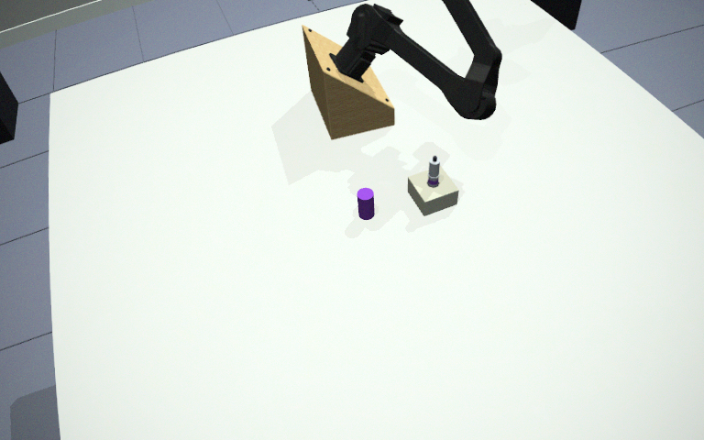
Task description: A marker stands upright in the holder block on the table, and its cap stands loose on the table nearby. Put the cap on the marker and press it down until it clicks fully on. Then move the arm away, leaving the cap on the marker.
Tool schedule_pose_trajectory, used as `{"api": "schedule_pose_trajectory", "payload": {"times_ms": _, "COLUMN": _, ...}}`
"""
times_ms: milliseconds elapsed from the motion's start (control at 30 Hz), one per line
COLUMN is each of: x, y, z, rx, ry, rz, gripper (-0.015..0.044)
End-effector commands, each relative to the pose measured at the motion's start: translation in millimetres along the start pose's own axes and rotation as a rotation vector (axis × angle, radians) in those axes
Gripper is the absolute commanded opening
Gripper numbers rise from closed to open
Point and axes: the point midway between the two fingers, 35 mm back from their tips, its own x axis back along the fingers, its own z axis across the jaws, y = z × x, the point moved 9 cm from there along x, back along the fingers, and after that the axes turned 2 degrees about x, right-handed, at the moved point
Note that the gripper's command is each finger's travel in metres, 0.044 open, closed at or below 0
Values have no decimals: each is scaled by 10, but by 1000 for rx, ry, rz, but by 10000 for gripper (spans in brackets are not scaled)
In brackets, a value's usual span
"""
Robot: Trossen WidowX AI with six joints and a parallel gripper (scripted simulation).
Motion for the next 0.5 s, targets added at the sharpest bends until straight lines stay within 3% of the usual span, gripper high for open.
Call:
{"api": "schedule_pose_trajectory", "payload": {"times_ms": 0, "x": 0, "y": 9, "z": -5, "rx": 8, "ry": -5, "rz": -5, "gripper": 374}}
{"api": "schedule_pose_trajectory", "payload": {"times_ms": 167, "x": -82, "y": 354, "z": -198, "rx": 129, "ry": -168, "rz": -179, "gripper": 244}}
{"api": "schedule_pose_trajectory", "payload": {"times_ms": 467, "x": -17, "y": 1006, "z": -885, "rx": 257, "ry": -655, "rz": -441, "gripper": 244}}
